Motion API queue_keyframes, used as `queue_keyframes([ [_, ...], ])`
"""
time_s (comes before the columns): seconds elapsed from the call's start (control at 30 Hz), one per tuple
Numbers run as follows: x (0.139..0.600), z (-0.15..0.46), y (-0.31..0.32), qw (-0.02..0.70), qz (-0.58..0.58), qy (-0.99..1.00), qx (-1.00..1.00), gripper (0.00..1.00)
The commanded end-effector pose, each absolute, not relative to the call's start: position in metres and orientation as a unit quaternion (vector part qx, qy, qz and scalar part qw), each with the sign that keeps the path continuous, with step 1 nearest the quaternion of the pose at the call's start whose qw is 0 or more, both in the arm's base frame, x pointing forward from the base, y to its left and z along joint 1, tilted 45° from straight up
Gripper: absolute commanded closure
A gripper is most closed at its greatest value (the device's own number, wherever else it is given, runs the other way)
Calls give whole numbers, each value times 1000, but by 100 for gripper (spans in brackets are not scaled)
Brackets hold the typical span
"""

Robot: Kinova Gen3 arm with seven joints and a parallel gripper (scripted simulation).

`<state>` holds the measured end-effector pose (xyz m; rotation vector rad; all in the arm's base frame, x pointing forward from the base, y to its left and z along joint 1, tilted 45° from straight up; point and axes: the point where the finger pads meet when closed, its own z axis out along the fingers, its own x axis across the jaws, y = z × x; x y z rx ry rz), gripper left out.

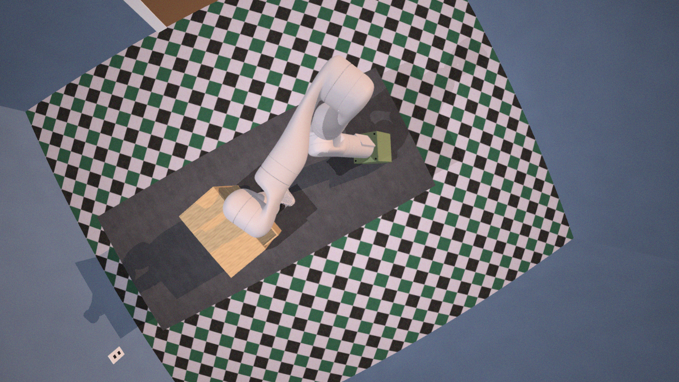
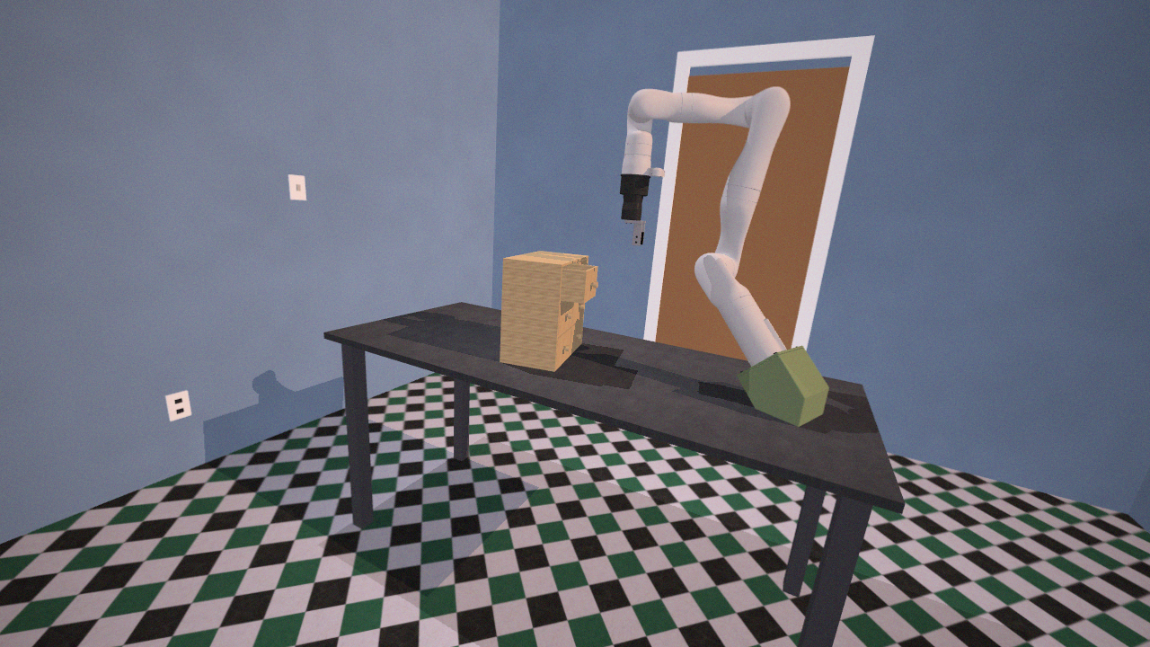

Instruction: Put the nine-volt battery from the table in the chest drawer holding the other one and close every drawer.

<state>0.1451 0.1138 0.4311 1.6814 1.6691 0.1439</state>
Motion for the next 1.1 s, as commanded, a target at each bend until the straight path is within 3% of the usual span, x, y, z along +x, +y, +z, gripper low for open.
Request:
queue_keyframes([
  [0.0, 145, 431, 114, 375, 57, 652, 657, 0],
  [0.53, 140, 426, 115, 375, 57, 652, 657, 0],
  [1.07, 96, 376, 128, 375, 57, 652, 656, 0],
])
